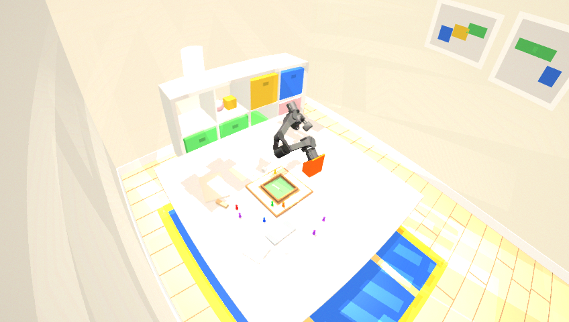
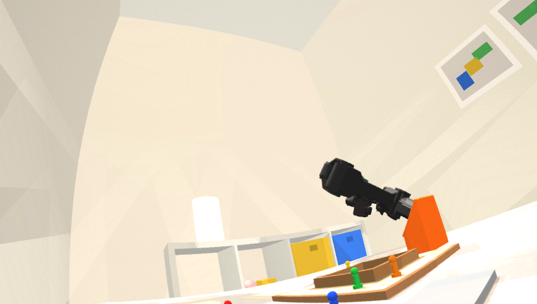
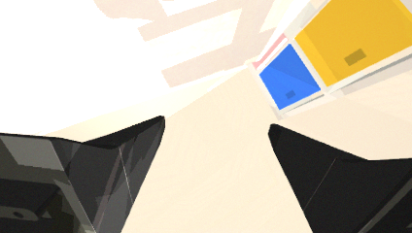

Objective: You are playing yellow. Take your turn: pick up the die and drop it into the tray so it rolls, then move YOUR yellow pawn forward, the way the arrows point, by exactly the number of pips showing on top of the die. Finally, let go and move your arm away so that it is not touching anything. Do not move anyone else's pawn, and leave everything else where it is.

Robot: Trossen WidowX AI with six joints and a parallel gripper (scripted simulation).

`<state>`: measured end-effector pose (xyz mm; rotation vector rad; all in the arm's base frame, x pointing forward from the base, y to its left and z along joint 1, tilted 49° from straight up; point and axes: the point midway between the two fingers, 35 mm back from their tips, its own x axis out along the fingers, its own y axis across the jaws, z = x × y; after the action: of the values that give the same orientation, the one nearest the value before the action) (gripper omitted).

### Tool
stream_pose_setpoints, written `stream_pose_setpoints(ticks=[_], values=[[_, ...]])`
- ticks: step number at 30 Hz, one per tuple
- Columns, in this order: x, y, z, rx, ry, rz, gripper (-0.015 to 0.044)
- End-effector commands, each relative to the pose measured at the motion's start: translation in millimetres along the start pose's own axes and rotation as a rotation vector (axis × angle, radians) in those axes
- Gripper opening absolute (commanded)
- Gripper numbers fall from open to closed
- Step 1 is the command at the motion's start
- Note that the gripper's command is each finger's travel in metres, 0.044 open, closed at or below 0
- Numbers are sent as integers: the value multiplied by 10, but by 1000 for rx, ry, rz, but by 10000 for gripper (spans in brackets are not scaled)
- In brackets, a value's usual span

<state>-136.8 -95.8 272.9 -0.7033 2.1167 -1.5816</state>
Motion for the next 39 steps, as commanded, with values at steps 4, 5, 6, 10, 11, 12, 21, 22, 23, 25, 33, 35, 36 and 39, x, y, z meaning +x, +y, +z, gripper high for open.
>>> stream_pose_setpoints(ticks=[4, 5, 6, 10, 11, 12, 21, 22, 23, 25, 33, 35, 36, 39], values=[[83, 34, 99, 82, -76, 49, 295], [116, 49, 145, 112, -106, 71, 275], [147, 64, 195, 140, -136, 94, 275], [254, 127, 424, 230, -249, 198, 275], [269, 136, 490, 246, -277, 223, 275], [281, 145, 558, 260, -305, 249, 275], [252, 225, 1236, 295, -517, 486, 275], [232, 231, 1315, 290, -538, 511, 275], [208, 237, 1395, 283, -557, 535, 275], [149, 249, 1553, 265, -594, 581, 275], [-224, 308, 2156, 135, -703, 722, 275], [-352, 328, 2293, 93, -722, 743, 275], [-421, 338, 2358, 70, -731, 750, 275], [-646, 368, 2539, 0, -755, 760, 275]])
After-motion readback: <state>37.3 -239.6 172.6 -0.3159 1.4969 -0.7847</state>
